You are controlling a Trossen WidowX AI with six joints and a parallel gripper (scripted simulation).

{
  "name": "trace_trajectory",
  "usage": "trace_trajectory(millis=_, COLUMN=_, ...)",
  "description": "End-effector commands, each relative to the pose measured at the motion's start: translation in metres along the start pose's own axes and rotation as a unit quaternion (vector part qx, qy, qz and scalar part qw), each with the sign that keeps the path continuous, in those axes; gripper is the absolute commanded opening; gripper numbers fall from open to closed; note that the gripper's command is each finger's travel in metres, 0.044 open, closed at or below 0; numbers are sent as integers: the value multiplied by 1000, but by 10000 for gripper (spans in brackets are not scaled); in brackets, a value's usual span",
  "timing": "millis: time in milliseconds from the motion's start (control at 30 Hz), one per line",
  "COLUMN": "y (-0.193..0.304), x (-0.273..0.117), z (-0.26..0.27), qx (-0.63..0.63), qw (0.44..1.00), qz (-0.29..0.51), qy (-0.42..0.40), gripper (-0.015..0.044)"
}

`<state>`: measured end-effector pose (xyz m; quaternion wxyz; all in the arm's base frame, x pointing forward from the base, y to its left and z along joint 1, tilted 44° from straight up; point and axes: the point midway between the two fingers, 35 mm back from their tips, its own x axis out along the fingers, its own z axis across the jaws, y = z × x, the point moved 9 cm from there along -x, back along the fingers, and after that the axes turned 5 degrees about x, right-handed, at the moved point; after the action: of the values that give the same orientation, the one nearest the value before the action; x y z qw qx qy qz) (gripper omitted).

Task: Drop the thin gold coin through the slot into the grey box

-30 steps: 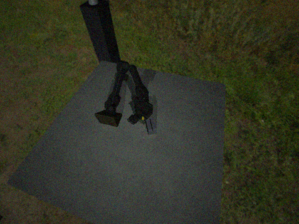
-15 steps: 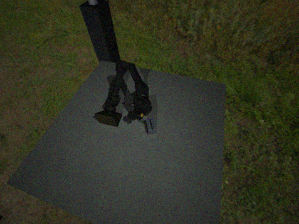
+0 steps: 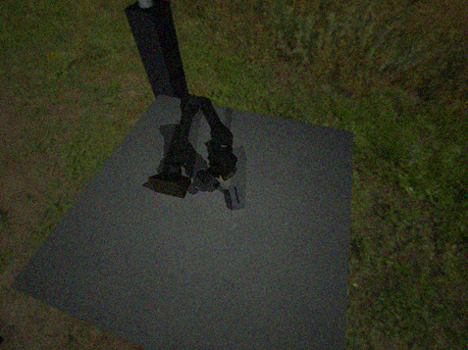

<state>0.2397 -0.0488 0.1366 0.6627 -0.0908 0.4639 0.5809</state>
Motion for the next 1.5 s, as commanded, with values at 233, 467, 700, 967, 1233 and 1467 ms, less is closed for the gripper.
trace_trajectory(millis=233, y=0, x=0, z=0, qx=174, qw=985, qz=0, qy=2, gripper=0)
trace_trajectory(millis=467, y=0, x=-1, z=0, qx=265, qw=964, qz=0, qy=2, gripper=0)
trace_trajectory(millis=700, y=-9, x=-2, z=3, qx=264, qw=964, qz=-1, qy=2, gripper=0)
trace_trajectory(millis=967, y=-28, x=-4, z=9, qx=262, qw=965, qz=-2, qy=1, gripper=0)
trace_trajectory(millis=1233, y=-48, x=-4, z=14, qx=259, qw=966, qz=-3, qy=-1, gripper=0)
trace_trajectory(millis=1467, y=-66, x=-4, z=18, qx=260, qw=965, qz=-3, qy=0, gripper=0)
